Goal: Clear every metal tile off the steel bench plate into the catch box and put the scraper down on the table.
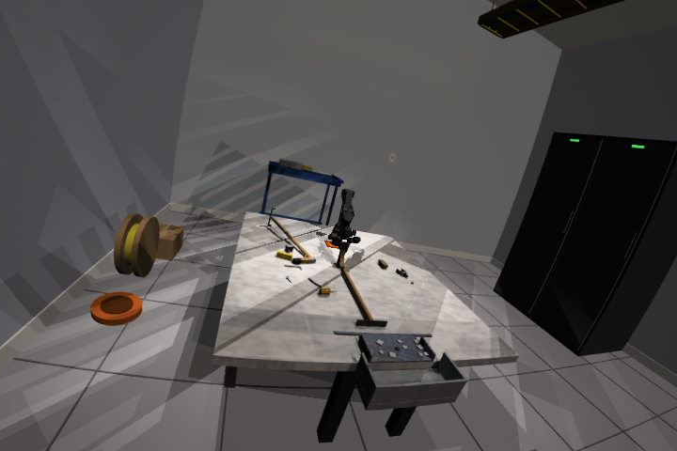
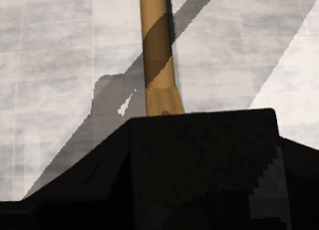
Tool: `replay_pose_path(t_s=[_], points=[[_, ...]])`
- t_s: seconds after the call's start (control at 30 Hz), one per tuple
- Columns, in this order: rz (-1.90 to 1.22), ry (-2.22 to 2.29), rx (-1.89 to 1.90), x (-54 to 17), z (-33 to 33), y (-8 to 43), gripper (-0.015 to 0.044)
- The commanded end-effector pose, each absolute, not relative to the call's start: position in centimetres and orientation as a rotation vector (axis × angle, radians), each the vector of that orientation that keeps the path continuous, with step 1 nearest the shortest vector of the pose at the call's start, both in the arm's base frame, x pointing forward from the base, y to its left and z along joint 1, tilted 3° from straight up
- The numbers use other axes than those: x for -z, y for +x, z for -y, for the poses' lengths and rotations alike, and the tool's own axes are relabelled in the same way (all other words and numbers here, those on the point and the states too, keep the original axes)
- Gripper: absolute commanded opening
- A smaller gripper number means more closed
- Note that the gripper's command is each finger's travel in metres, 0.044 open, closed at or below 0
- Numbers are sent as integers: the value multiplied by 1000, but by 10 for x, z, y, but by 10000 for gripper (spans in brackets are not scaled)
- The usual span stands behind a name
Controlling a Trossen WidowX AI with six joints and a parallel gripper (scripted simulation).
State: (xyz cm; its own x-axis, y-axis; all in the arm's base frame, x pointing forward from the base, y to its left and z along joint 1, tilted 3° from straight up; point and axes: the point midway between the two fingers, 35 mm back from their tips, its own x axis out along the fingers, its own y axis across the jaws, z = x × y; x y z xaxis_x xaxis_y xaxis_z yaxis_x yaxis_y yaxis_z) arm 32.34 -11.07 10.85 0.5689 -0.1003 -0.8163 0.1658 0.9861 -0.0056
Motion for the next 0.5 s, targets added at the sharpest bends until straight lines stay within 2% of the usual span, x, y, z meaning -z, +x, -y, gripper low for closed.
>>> replay_pose_path(t_s=[0.0,0.47], points=[[-934,71,161,-114,112,332,0],[-933,71,160,-113,115,355,0]])
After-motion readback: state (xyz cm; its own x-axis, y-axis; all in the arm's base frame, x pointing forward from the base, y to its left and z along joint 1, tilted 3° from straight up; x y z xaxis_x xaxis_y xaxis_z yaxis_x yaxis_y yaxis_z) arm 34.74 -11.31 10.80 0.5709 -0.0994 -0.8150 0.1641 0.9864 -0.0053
